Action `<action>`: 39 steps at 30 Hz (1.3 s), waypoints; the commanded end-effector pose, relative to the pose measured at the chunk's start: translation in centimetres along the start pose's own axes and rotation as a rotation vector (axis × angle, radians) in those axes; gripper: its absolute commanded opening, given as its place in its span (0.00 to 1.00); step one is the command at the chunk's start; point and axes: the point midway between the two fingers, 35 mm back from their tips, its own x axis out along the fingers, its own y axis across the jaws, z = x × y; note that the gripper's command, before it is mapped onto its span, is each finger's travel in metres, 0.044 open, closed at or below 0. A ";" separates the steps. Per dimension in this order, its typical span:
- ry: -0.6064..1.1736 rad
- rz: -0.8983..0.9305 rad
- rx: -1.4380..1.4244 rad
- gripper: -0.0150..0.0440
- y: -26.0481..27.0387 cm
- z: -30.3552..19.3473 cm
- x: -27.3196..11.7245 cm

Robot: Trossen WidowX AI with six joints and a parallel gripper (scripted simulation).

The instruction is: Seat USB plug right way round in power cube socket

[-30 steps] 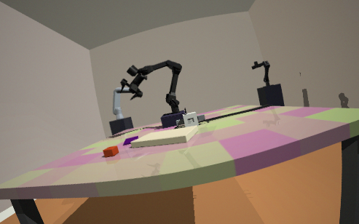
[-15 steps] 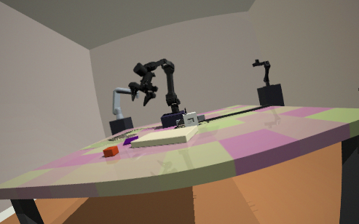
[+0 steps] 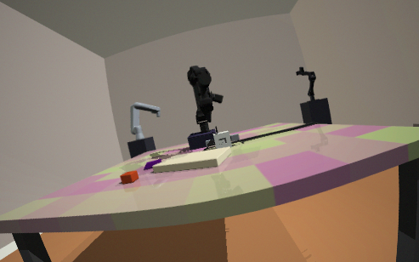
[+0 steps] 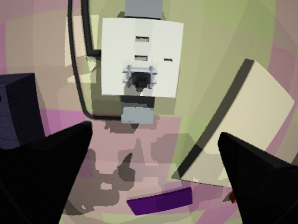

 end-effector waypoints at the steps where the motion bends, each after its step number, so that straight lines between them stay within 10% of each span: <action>1: -0.032 0.065 -0.062 1.00 1.1 2.4 0.3; 39: -0.032 0.065 -0.063 1.00 1.2 2.5 2.8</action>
